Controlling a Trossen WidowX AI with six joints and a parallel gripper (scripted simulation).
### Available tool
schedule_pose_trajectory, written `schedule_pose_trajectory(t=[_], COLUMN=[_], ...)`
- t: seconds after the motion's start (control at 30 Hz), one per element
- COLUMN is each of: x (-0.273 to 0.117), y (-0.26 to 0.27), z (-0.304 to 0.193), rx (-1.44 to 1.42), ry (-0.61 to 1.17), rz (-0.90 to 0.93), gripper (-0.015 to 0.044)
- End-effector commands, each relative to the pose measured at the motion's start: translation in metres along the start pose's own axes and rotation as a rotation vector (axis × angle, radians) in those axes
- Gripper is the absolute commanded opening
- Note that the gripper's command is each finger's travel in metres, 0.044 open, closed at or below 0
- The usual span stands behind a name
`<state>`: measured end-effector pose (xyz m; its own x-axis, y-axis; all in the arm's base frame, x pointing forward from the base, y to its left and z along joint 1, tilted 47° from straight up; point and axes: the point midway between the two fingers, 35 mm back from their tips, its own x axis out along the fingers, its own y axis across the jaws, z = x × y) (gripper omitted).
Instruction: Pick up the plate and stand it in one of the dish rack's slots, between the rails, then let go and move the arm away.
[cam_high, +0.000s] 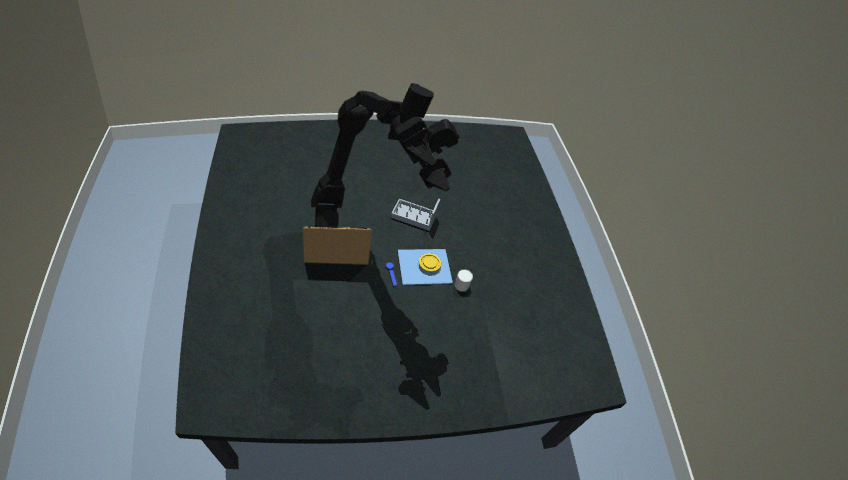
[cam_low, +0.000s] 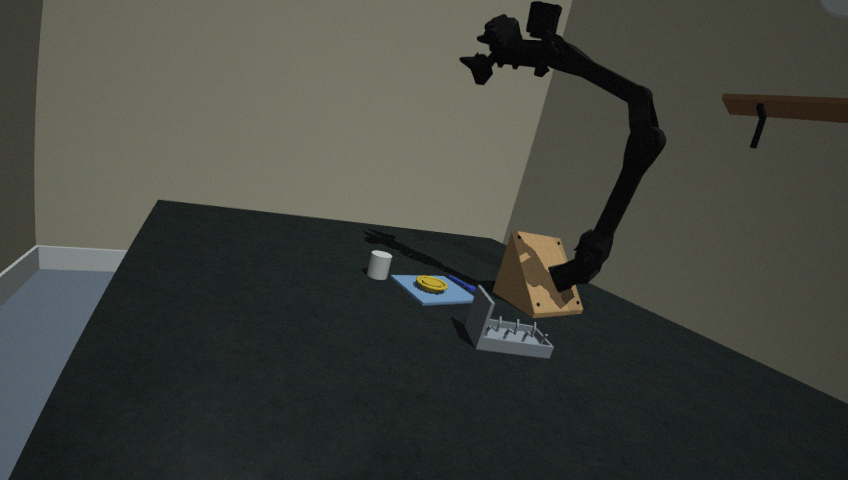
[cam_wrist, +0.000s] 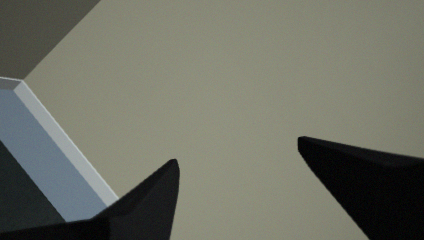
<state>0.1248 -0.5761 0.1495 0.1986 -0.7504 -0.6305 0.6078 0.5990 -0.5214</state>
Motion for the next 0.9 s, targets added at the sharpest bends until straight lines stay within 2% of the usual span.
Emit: schedule_pose_trajectory(t=[0.0, 0.4, 0.87], x=[0.007, -0.007, -0.064], y=[0.046, 0.161, 0.275], z=[-0.002, -0.008, -0.022], rx=[-0.029, -0.087, -0.124], ry=[0.036, 0.140, 0.312], rz=[0.149, 0.540, 0.983], gripper=[0.0400, 0.0400, 0.0400])
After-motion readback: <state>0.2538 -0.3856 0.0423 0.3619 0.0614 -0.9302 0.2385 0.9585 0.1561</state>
